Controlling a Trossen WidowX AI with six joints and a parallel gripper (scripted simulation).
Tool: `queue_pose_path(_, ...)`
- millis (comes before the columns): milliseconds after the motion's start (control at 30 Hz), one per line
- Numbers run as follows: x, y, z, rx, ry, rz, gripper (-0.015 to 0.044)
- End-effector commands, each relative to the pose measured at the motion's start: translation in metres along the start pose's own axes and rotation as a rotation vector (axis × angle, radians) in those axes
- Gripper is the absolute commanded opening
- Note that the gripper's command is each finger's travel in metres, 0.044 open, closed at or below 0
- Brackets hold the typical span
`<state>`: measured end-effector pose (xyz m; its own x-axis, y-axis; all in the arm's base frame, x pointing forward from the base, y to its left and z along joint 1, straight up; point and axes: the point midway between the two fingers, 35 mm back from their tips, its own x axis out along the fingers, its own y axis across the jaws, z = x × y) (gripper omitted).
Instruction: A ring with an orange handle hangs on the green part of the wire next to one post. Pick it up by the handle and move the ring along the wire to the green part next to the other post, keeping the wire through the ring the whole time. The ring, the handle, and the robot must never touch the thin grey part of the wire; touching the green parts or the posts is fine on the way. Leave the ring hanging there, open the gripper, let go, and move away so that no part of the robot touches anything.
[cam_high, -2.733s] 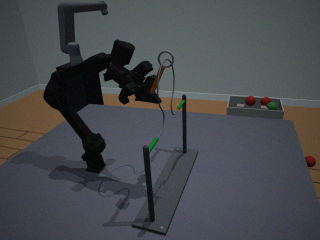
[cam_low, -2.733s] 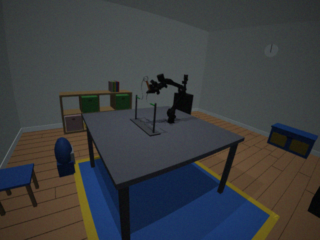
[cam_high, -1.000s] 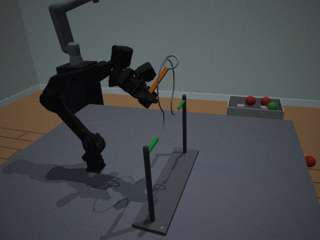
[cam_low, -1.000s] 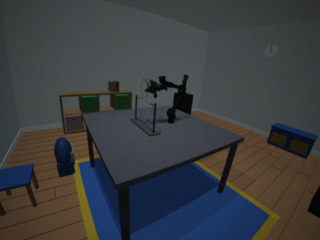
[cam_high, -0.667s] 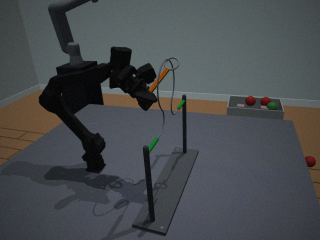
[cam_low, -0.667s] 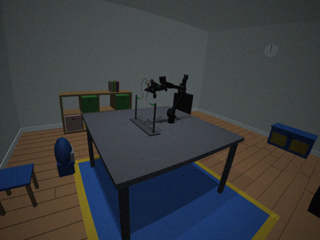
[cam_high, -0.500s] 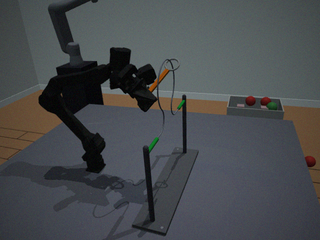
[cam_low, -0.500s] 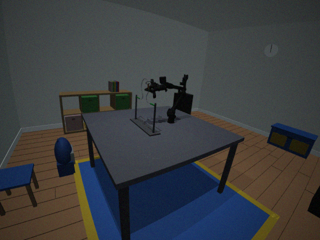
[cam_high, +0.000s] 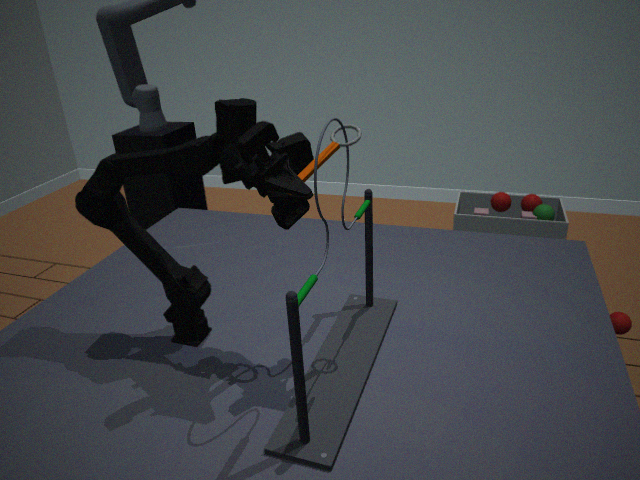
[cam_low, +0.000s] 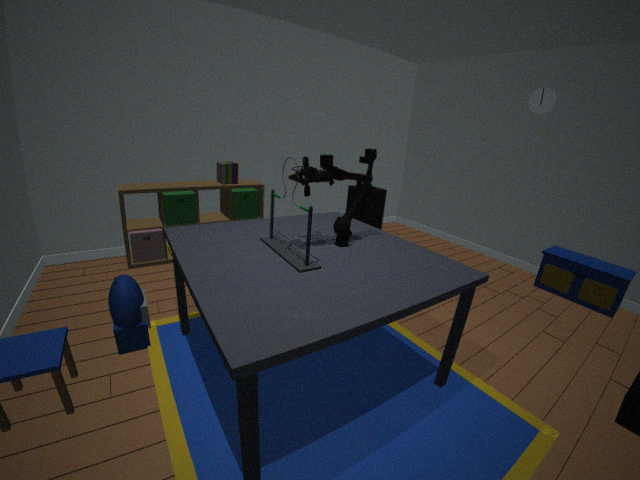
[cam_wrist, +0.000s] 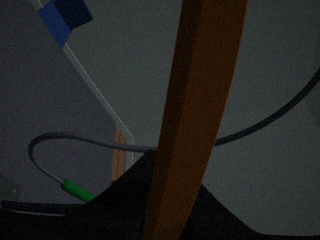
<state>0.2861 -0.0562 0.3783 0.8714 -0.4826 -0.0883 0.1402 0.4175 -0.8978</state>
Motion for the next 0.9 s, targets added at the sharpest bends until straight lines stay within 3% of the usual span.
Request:
queue_pose_path(0,0.0,-0.001,-0.001,-0.057,-0.003,-0.028,-0.015)
queue_pose_path(867,0.001,-0.015,0.002,-0.347,-0.041,-0.178,-0.015)
